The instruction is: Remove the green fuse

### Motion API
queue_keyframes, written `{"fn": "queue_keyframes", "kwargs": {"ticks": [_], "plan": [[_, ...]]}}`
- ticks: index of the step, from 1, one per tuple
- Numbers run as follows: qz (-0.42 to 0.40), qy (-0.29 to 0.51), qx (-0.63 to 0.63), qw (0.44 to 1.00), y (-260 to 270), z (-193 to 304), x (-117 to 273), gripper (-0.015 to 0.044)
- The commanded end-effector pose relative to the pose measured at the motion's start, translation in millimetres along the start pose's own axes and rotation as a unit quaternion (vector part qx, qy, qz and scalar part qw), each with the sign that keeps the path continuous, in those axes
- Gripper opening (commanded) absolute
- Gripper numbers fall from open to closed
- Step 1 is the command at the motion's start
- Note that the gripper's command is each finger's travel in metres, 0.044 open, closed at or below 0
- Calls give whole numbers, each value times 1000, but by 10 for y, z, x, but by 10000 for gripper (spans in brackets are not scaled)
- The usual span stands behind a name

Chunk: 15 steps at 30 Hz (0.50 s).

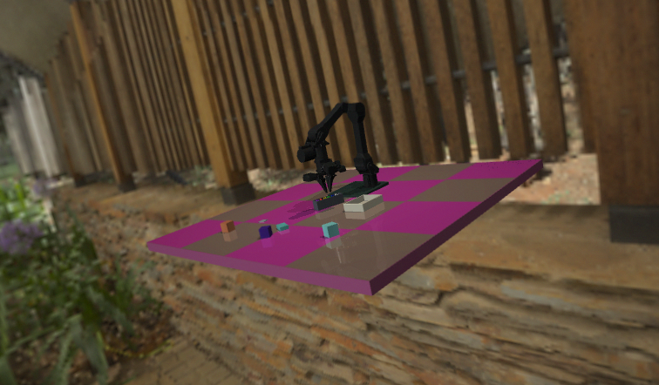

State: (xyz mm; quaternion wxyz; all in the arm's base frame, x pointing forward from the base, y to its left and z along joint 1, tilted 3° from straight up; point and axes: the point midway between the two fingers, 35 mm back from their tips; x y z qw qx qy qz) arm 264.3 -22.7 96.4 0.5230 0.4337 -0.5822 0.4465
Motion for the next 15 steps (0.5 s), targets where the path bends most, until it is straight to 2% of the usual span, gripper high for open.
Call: {"fn": "queue_keyframes", "kwargs": {"ticks": [1,15], "plan": [[-3,2,-2,1000,7,7,-56,70],[-4,2,-2,1000,7,6,-148,70]]}}
Point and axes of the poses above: the point midway between the two fingers, 35 mm back from their tips, its own x axis back along the fingers, its own y axis across the jaws, z = x × y, and after that the axes turned 4 degrees about x, right-handed
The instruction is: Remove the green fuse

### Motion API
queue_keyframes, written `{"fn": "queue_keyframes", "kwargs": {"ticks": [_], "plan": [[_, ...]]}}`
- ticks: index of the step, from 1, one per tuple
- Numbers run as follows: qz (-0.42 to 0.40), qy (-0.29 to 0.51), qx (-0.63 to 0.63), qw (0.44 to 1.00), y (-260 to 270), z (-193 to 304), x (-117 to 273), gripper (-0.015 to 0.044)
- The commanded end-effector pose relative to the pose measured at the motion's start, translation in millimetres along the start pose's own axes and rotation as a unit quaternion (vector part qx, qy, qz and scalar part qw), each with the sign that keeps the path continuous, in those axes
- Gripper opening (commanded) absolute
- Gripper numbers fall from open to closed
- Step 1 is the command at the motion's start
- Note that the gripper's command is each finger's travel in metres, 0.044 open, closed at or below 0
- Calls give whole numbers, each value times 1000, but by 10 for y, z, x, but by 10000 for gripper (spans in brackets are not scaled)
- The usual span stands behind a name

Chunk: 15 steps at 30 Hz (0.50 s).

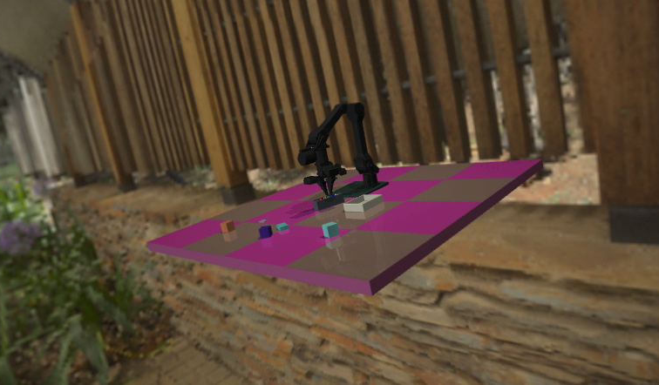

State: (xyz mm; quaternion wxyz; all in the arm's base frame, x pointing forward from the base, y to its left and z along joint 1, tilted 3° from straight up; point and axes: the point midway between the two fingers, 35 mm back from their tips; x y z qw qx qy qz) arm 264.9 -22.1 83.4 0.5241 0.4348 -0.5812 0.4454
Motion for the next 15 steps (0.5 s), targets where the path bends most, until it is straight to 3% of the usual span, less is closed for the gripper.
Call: {"fn": "queue_keyframes", "kwargs": {"ticks": [1,15], "plan": [[-1,2,-2,1000,4,6,-18,70],[-1,2,-2,1000,4,6,-66,70]]}}
Point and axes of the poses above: the point midway between the two fingers, 35 mm back from their tips, its own x axis back along the fingers, its own y axis across the jaws, z = x × y, and after that the axes turned 4 degrees about x, right-handed
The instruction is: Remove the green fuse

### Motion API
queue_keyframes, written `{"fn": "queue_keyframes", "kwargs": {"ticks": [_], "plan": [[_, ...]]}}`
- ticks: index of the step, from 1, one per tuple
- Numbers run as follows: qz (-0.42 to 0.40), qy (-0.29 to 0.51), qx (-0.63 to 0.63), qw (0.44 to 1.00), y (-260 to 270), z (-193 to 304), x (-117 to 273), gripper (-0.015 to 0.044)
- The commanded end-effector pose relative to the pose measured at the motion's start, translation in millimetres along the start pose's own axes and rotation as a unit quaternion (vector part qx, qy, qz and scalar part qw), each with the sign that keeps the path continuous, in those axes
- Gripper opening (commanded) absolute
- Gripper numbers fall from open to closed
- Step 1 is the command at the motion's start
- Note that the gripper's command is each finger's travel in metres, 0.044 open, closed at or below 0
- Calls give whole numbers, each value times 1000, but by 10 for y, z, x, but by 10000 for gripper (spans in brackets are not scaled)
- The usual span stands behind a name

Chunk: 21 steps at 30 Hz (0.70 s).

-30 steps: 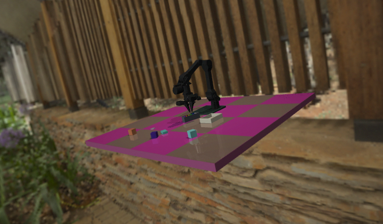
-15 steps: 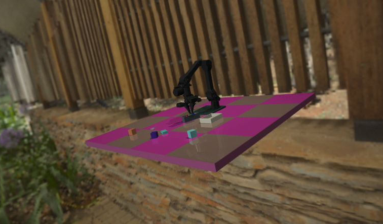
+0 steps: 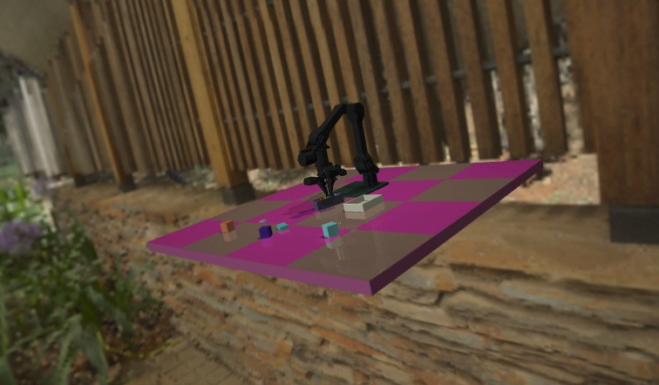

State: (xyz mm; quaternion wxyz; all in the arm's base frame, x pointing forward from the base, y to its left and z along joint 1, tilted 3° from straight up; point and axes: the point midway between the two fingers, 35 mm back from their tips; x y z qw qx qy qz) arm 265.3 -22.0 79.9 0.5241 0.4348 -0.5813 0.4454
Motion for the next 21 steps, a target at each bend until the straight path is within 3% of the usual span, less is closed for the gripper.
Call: {"fn": "queue_keyframes", "kwargs": {"ticks": [1,11,21], "plan": [[-1,2,-2,1000,5,6,-40,70],[-1,2,-2,1000,6,6,-83,70],[-1,0,0,1000,4,1,-70,3]]}}
Point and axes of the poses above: the point midway between the two fingers, 35 mm back from their tips, its own x axis back along the fingers, its own y axis across the jaws, z = x × y, and after that the axes turned 4 degrees about x, right-handed
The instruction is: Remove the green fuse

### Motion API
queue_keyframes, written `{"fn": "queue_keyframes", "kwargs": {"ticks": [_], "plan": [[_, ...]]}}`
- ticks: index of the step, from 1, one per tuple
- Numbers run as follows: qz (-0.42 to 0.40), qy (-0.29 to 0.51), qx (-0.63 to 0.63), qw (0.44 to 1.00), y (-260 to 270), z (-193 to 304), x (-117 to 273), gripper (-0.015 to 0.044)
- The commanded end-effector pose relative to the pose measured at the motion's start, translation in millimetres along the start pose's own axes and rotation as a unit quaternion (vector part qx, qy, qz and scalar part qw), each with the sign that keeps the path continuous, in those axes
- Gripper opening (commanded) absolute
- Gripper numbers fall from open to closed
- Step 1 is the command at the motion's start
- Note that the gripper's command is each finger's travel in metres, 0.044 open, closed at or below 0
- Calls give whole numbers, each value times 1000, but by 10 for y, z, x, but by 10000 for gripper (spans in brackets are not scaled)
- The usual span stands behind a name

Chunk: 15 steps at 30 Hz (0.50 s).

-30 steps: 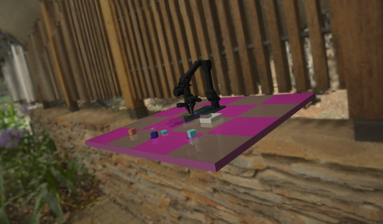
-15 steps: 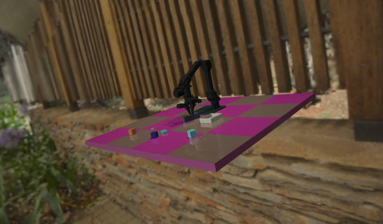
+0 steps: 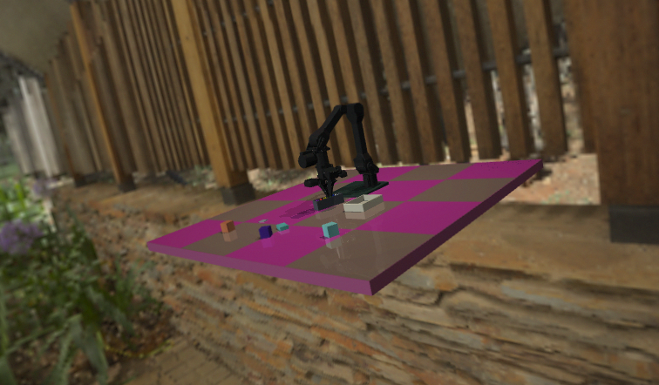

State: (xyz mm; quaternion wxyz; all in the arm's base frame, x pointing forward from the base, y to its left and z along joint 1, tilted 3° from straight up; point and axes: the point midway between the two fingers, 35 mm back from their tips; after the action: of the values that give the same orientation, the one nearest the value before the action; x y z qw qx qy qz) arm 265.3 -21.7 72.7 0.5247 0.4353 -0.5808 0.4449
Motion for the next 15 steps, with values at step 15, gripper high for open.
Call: {"fn": "queue_keyframes", "kwargs": {"ticks": [15], "plan": [[0,0,0,1000,-5,0,53,0]]}}
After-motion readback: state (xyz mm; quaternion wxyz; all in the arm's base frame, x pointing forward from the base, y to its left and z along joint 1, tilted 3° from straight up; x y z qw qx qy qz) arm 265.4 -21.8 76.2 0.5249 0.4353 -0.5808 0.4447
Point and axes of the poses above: the point midway between the two fingers, 35 mm back from their tips, its own x axis back along the fingers, its own y axis across the jaws, z = x × y, and after that the axes turned 4 degrees about x, right-handed
